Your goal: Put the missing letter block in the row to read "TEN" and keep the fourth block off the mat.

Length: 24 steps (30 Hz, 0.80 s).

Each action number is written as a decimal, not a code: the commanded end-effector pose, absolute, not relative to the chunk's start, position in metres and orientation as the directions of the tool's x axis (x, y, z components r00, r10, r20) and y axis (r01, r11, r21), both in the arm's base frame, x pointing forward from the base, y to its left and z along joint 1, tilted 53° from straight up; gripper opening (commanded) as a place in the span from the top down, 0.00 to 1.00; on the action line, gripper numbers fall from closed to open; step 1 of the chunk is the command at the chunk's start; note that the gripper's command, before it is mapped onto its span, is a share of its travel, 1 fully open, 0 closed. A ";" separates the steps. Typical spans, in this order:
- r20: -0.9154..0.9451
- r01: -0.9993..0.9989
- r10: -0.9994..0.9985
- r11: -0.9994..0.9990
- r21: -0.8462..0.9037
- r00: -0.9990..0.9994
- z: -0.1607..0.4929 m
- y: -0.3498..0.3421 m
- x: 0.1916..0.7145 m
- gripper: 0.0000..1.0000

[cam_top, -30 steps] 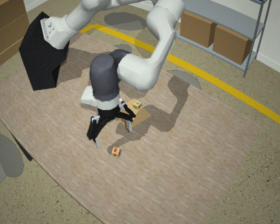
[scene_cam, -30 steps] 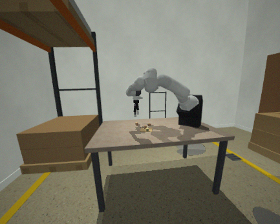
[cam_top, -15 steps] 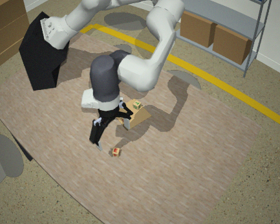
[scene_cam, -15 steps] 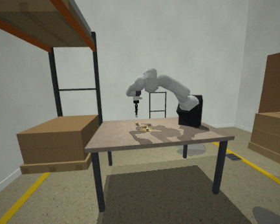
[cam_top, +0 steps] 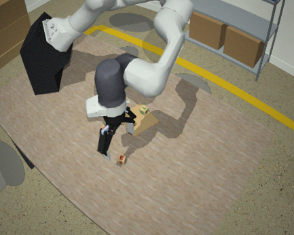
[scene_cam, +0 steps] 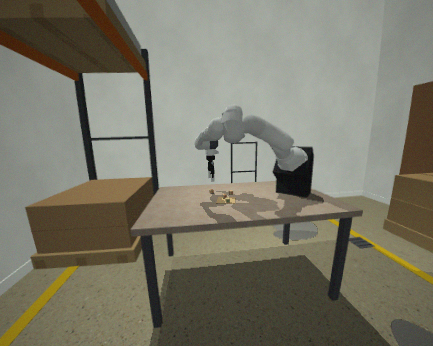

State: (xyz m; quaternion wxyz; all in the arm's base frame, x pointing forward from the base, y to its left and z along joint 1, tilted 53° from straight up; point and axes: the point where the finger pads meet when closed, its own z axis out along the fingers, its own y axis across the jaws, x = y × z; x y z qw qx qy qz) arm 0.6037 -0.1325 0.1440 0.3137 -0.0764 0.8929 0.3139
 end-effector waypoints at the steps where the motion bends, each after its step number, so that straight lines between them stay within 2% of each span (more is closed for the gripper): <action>1: -0.675 -0.437 -0.049 0.795 0.420 -0.737 0.143 -0.134 0.605 0.00; 24: -0.760 -0.613 -0.253 0.756 0.231 -0.598 0.140 -0.130 0.608 0.00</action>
